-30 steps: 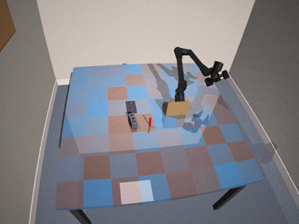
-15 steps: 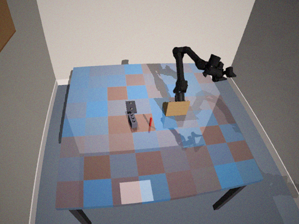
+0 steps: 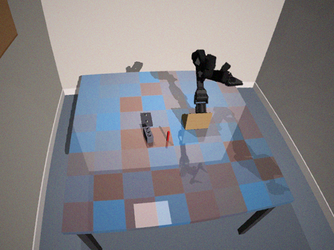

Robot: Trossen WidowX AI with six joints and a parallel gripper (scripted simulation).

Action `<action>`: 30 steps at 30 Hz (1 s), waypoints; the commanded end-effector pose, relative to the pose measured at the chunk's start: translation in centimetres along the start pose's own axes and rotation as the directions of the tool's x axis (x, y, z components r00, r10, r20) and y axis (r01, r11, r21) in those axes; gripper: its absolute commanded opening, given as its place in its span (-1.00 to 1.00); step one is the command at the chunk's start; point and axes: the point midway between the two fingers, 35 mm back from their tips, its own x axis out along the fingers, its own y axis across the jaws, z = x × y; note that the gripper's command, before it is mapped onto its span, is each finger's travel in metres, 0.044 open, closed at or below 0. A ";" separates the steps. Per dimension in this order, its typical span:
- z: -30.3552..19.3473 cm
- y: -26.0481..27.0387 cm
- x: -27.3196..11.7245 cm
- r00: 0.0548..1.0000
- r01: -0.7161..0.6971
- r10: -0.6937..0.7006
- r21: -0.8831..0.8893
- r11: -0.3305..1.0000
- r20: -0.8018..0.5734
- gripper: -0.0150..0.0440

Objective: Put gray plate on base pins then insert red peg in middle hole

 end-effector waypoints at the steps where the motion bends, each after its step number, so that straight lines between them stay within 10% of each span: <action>1: -1.0 -4.1 -4.6 0.987 0.162 -0.161 0.039 0.986 -0.022 1.00; 15: -7.1 -11.0 -28.4 0.684 0.729 -0.703 0.171 0.663 -0.193 1.00; 30: -12.6 1.2 -52.4 0.101 0.983 -0.878 0.181 0.017 -0.468 1.00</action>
